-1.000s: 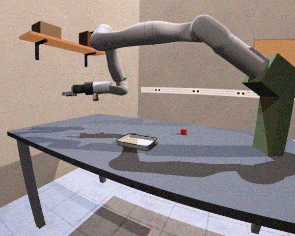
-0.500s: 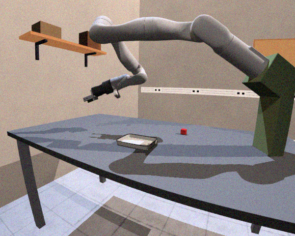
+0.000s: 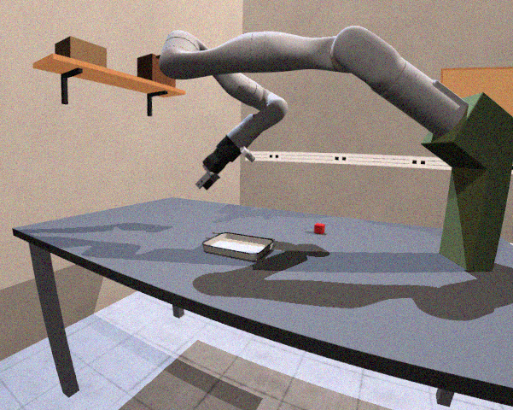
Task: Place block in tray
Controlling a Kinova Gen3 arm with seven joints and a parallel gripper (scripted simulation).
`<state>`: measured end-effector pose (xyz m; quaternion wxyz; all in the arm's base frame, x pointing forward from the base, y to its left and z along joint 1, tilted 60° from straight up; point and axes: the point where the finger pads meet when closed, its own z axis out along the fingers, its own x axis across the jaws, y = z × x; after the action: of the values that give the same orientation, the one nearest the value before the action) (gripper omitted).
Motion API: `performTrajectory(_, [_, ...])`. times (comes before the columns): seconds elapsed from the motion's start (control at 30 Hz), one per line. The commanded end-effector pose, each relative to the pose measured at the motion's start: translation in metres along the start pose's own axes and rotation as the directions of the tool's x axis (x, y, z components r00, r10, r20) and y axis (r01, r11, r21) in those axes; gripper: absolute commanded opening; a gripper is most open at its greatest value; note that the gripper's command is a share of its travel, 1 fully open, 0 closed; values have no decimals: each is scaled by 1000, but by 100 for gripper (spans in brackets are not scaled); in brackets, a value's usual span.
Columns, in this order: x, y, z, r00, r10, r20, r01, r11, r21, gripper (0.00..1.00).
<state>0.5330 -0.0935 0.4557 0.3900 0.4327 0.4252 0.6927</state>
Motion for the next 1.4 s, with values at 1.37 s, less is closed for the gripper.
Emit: performTrajectory(1.37, [-101,-312,-220,934,86,347,-297,726,620,94])
